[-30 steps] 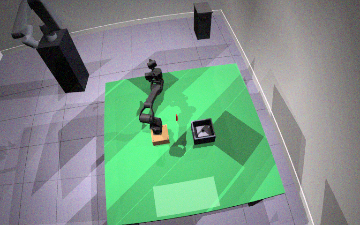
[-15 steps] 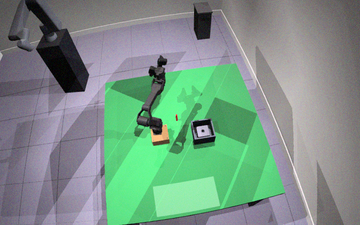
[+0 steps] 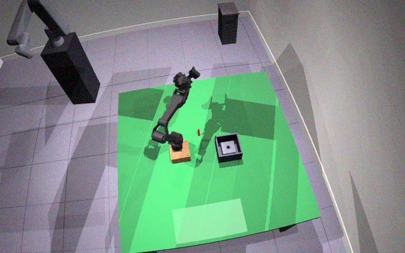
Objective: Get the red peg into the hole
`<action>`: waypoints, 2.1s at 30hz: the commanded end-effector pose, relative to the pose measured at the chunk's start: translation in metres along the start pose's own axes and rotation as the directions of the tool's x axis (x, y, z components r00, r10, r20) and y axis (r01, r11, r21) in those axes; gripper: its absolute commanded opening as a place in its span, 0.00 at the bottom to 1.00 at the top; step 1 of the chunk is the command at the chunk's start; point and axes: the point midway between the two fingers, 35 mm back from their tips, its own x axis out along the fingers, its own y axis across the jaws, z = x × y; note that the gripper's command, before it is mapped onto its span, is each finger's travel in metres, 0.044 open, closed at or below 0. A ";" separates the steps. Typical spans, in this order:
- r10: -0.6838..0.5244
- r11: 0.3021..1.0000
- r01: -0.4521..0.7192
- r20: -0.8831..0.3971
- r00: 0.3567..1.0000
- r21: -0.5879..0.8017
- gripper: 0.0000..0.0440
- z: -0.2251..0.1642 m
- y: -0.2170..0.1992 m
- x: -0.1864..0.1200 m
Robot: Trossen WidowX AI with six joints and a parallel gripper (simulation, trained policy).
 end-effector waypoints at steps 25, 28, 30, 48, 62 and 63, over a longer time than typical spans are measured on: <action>0.026 0.661 0.337 -0.470 0.883 0.670 1.00 -0.116 0.008 -0.034; 0.047 0.593 0.390 -0.514 0.856 0.704 1.00 -0.128 0.014 -0.039; 0.062 0.546 0.427 -0.543 0.838 0.721 1.00 -0.136 0.018 -0.042; 0.249 0.105 0.748 -0.746 0.618 0.655 1.00 -0.198 0.064 -0.082; 0.430 -0.174 0.920 -0.813 0.392 0.352 1.00 -0.232 0.107 -0.122; 0.443 -0.189 0.927 -0.814 0.375 0.323 1.00 -0.234 0.110 -0.125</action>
